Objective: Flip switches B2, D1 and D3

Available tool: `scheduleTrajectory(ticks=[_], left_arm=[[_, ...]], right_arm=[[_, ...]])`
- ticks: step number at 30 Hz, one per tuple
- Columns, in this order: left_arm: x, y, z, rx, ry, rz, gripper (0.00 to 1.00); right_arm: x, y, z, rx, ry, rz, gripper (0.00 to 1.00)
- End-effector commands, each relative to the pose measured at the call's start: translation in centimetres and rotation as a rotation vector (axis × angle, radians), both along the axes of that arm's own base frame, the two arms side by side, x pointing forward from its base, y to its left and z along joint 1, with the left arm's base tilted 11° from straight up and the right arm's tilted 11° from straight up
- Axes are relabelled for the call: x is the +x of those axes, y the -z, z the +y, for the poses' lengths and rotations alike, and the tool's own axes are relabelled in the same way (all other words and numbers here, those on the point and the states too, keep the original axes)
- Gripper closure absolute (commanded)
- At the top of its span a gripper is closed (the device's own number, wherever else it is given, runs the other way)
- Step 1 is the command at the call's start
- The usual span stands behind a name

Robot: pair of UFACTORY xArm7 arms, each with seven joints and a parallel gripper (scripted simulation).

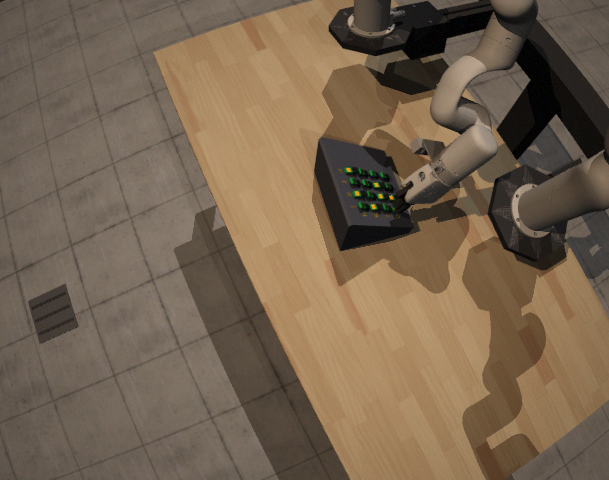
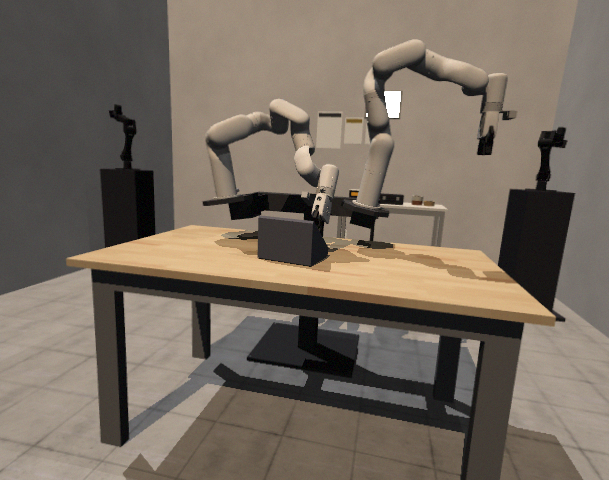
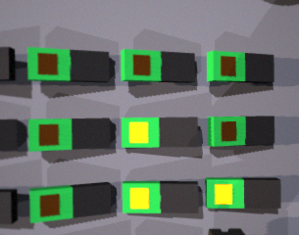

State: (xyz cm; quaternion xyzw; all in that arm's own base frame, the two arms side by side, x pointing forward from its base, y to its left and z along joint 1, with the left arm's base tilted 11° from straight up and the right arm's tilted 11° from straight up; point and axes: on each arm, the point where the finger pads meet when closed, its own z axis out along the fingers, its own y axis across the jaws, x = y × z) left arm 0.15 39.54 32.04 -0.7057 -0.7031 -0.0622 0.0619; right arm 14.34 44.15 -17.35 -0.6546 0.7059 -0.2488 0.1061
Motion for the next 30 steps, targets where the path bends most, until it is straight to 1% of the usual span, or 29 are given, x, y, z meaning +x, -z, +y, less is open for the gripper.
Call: scheduleTrajectory(ticks=[1,4,10,24,26,30], left_arm=[[0.0,-0.2,0.1,0.006,0.0,0.0,0.0],[0.0,-0.2,0.1,0.006,0.0,0.0,0.0],[0.0,-0.2,0.1,0.006,0.0,0.0,0.0],[0.0,-0.2,0.1,0.006,0.0,0.0,0.0],[0.0,-0.2,0.1,0.006,0.0,0.0,0.0],[0.0,-0.2,0.1,0.006,0.0,0.0,0.0]], right_arm=[[-0.5,-1.1,0.4,0.004,-0.001,0.0,1.0],[-0.9,-1.8,0.6,0.004,-0.001,0.0,1.0],[-1.2,-2.3,0.7,0.004,-0.001,0.0,1.0],[-1.2,-2.3,0.7,0.004,-0.001,0.0,1.0],[-1.3,-2.5,-0.4,0.004,-0.001,-0.001,1.0],[-1.8,-3.2,-4.6,0.002,-0.001,-0.002,1.0]])
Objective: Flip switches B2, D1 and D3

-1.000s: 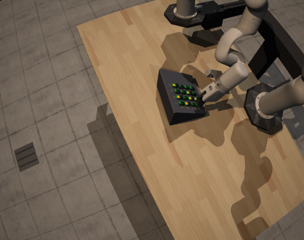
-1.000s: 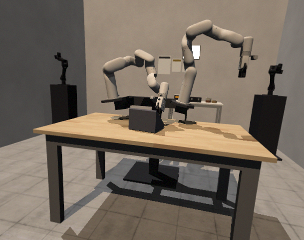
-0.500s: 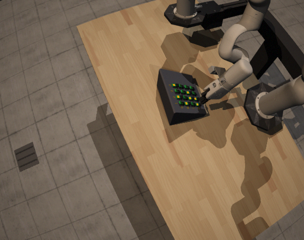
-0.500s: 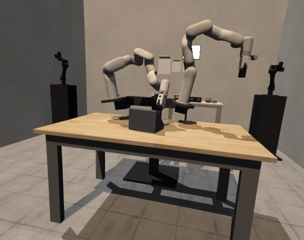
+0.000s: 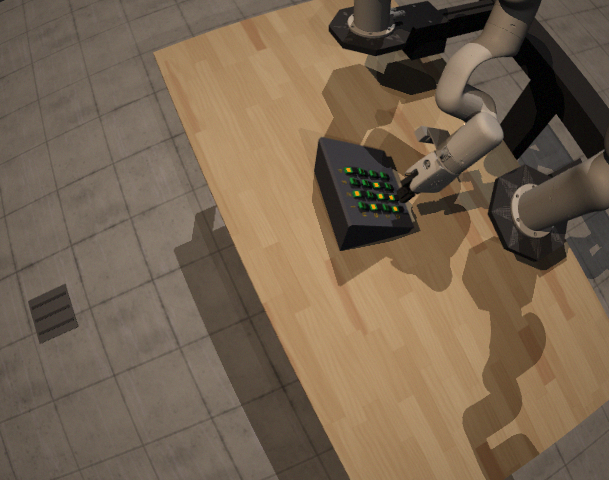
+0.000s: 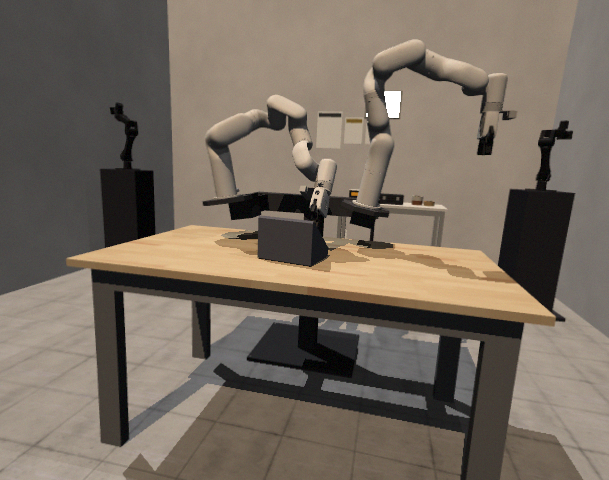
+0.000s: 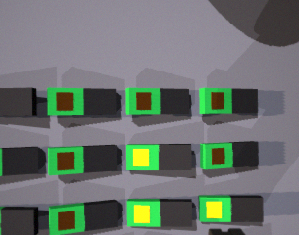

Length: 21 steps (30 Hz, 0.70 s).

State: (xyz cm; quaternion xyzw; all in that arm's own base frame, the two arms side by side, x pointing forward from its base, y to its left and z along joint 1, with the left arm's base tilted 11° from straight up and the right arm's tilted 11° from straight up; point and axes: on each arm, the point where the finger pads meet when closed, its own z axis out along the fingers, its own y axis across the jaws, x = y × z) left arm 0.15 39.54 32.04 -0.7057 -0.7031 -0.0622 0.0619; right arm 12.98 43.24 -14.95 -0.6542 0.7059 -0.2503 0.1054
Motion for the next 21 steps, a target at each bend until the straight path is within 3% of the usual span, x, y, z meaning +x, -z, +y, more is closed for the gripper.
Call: scheduleTrajectory(ticks=[1,21], left_arm=[[-0.01,-0.22,0.11,0.006,0.0,0.0,0.0],[-0.01,-0.22,0.11,0.006,0.0,0.0,0.0]], right_arm=[[-0.5,-0.9,-4.09,0.005,-0.003,-0.001,1.0],[-0.58,-0.94,-4.24,0.007,-0.002,0.001,1.0]])
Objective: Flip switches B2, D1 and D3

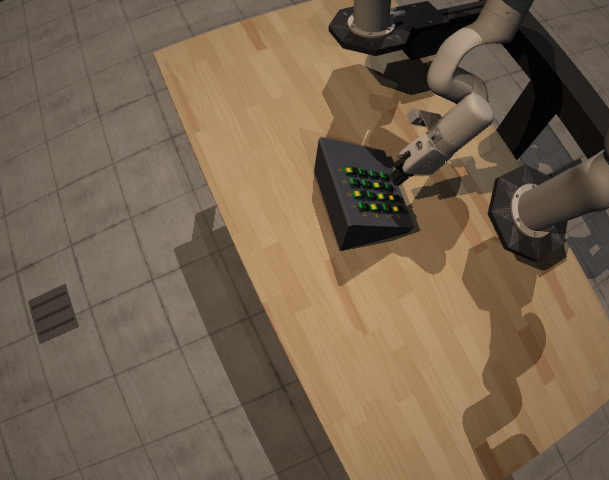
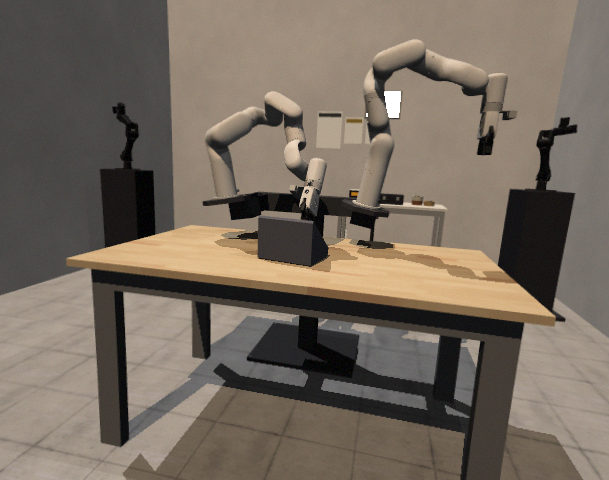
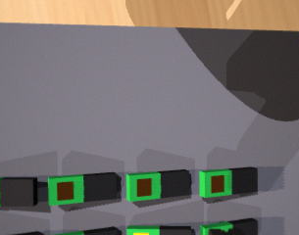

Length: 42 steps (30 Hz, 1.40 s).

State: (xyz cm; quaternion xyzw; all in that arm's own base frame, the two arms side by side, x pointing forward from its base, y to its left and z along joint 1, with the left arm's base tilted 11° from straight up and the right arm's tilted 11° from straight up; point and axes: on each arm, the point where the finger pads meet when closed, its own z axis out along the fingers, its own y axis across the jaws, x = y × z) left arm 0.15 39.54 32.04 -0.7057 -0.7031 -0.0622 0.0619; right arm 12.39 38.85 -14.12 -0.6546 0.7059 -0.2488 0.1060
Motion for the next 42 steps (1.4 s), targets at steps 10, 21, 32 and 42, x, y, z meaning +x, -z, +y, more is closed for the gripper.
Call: scheduleTrajectory(ticks=[10,21,32,42], left_arm=[[0.0,-0.2,0.1,0.006,0.0,0.0,0.0],[0.0,-0.2,0.1,0.006,0.0,0.0,0.0],[0.0,-0.2,0.1,0.006,0.0,0.0,0.0],[0.0,-0.2,0.1,0.006,0.0,0.0,0.0]], right_arm=[[0.0,-0.1,0.2,0.004,0.0,0.0,1.0],[0.1,0.0,0.2,0.004,0.0,0.0,1.0],[0.9,1.4,-0.2,0.004,0.0,0.0,1.0],[1.1,1.9,-0.3,0.004,0.0,0.0,1.0]])
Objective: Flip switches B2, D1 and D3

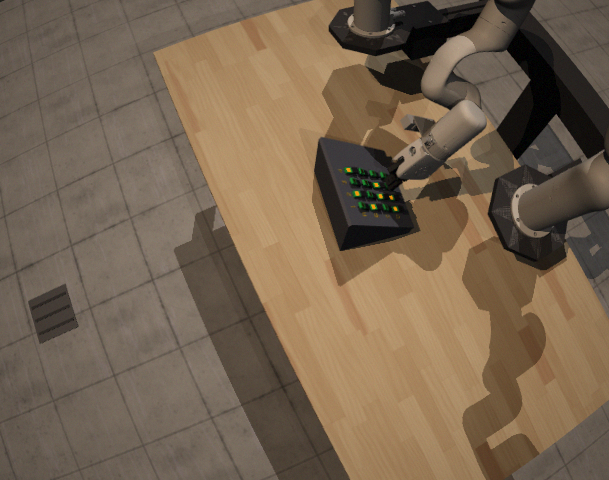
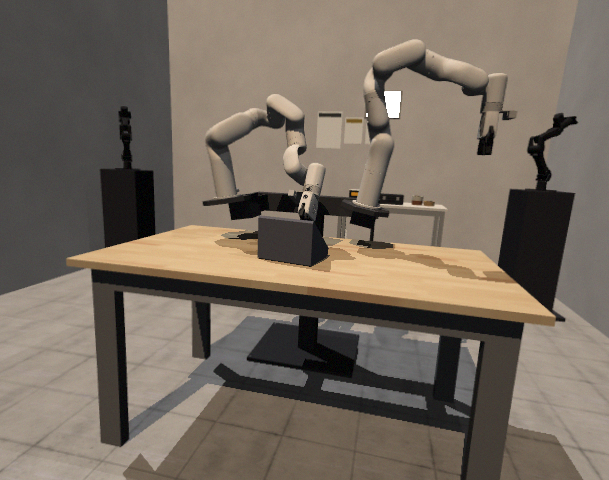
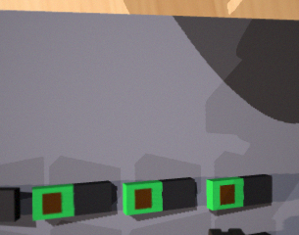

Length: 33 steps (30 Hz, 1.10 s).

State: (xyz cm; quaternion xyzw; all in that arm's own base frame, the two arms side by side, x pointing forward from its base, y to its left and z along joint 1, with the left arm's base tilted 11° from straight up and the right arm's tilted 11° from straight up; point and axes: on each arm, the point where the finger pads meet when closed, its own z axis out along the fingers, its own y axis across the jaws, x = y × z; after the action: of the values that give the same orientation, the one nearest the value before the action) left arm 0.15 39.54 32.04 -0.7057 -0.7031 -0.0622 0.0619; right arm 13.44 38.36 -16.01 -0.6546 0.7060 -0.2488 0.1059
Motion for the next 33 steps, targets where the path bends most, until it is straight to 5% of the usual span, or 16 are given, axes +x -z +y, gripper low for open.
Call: scheduleTrajectory(ticks=[1,33], left_arm=[[-0.01,-0.22,0.11,0.006,0.0,0.0,0.0],[-0.01,-0.22,0.11,0.006,0.0,0.0,0.0]], right_arm=[[0.07,-0.03,0.17,0.004,-0.001,0.0,1.0],[0.34,0.46,0.05,0.004,-0.001,0.0,1.0]])
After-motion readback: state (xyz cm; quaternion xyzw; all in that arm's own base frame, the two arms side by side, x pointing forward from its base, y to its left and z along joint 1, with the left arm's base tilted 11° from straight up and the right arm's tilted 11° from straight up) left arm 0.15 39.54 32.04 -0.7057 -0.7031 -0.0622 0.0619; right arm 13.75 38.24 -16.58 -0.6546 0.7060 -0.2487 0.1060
